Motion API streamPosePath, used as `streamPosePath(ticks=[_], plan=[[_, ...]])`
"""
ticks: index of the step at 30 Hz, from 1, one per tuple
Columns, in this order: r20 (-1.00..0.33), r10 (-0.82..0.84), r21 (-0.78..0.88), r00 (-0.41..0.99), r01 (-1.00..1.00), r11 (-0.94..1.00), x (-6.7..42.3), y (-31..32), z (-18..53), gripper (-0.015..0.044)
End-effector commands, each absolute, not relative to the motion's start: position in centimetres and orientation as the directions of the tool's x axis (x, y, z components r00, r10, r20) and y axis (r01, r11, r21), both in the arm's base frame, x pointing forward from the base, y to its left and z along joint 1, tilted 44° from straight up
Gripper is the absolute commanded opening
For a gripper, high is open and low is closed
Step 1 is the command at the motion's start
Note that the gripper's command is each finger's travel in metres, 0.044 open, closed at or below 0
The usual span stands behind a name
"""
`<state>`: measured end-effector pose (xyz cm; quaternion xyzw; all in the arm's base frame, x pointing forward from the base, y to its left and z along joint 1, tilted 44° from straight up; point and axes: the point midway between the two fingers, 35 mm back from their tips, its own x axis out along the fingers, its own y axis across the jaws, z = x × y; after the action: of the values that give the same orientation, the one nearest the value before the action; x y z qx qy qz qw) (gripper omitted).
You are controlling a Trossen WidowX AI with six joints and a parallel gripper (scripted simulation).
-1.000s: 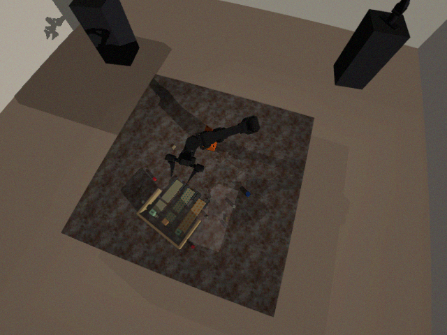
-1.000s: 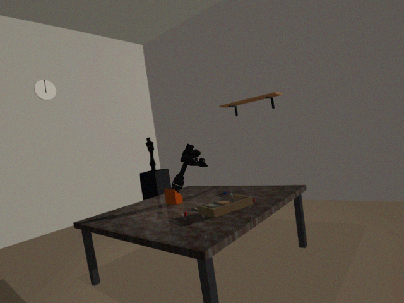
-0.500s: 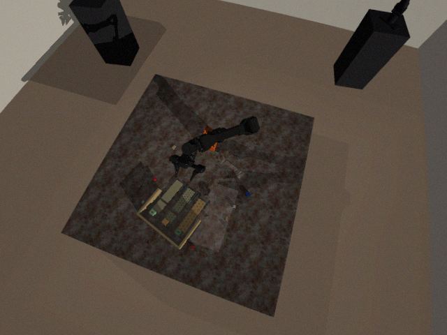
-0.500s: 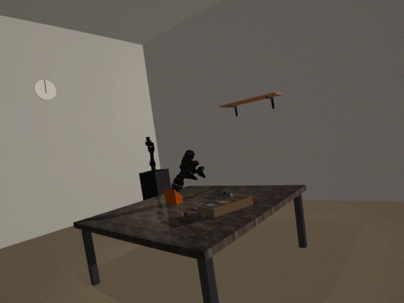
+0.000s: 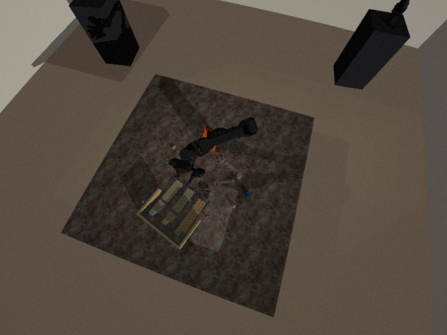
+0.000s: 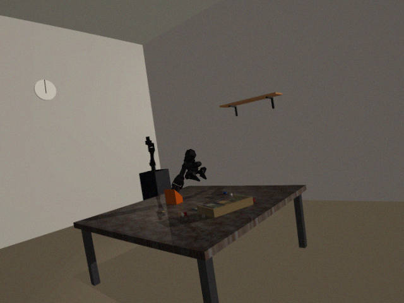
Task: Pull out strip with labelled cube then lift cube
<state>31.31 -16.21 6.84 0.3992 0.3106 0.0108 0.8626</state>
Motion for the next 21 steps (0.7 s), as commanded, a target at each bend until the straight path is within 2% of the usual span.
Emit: streamPosePath(ticks=[1,9,21], plan=[[-0.585,0.352,0.694,0.731,0.225,0.684,34.5,-14.8,6.7,0.0216],[-0.68,0.528,0.712,0.509,0.286,0.642,39.2,-11.4,6.1,0.0006],[-0.719,0.687,0.666,0.107,0.39,0.636,42.2,-4.0,6.0,0.0]])
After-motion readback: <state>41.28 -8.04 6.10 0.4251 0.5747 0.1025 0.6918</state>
